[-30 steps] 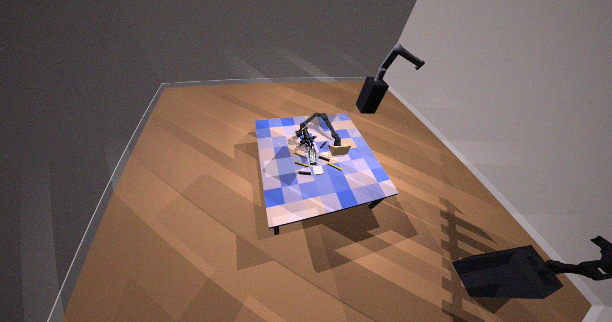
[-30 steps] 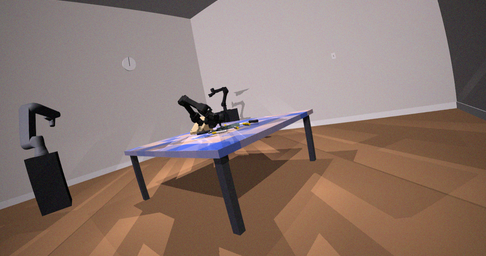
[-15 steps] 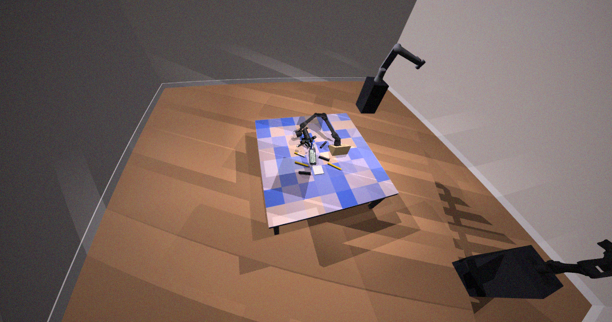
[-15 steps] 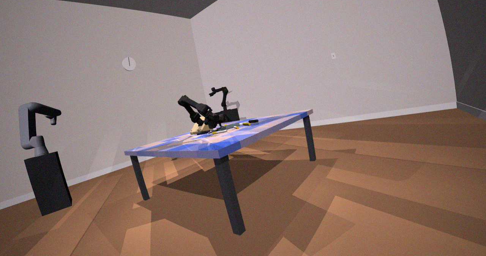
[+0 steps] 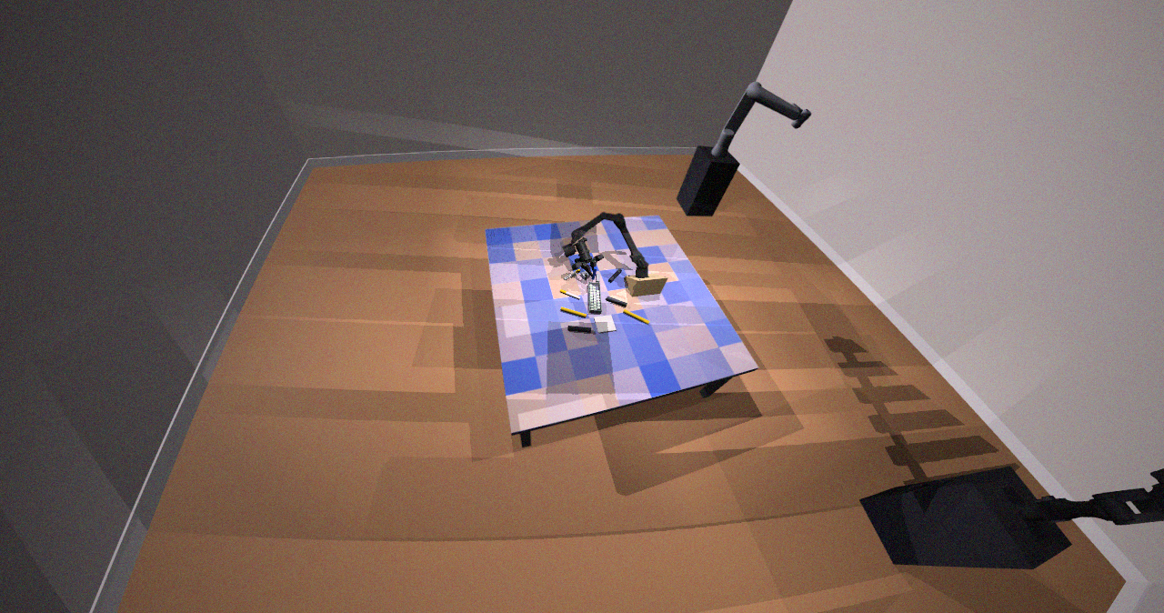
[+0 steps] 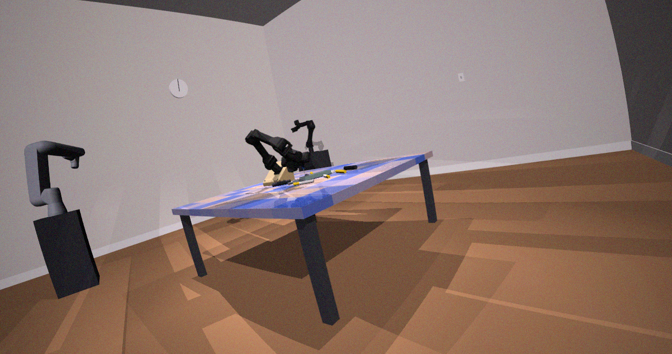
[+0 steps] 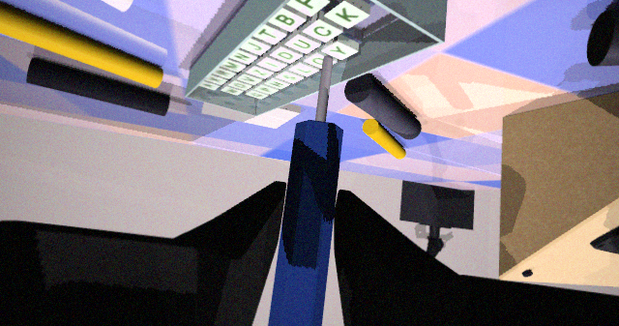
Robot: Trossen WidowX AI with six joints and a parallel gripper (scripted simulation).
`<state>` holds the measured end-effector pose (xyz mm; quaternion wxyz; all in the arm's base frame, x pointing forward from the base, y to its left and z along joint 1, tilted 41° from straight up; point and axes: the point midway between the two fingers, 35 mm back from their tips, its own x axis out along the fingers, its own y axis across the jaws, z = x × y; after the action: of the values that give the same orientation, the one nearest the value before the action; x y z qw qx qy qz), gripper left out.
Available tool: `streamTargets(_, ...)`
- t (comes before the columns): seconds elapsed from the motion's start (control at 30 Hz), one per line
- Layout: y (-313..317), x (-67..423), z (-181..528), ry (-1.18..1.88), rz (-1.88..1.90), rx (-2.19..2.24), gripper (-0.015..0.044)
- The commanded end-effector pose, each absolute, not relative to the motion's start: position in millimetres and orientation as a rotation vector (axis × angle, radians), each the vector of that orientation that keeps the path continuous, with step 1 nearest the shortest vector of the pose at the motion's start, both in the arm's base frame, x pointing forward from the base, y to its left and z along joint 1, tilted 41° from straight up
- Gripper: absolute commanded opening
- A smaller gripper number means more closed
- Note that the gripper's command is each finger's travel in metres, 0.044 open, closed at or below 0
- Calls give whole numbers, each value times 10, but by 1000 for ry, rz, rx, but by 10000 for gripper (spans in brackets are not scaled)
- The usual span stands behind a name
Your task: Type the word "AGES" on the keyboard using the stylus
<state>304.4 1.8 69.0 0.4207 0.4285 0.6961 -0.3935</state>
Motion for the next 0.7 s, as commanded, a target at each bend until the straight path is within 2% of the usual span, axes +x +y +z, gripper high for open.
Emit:
streamTargets(0.0, 18, 3044, 690, 1744, -986, 1074, 85)
streamTargets(0.1, 18, 3044, 690, 1744, -986, 1074, 65)
streamTargets(0.2, 71, 3043, 647, 1743, -986, 1074, 0)
streamTargets(0.67, 795, 2864, 83, 1744, -980, 1085, 0)
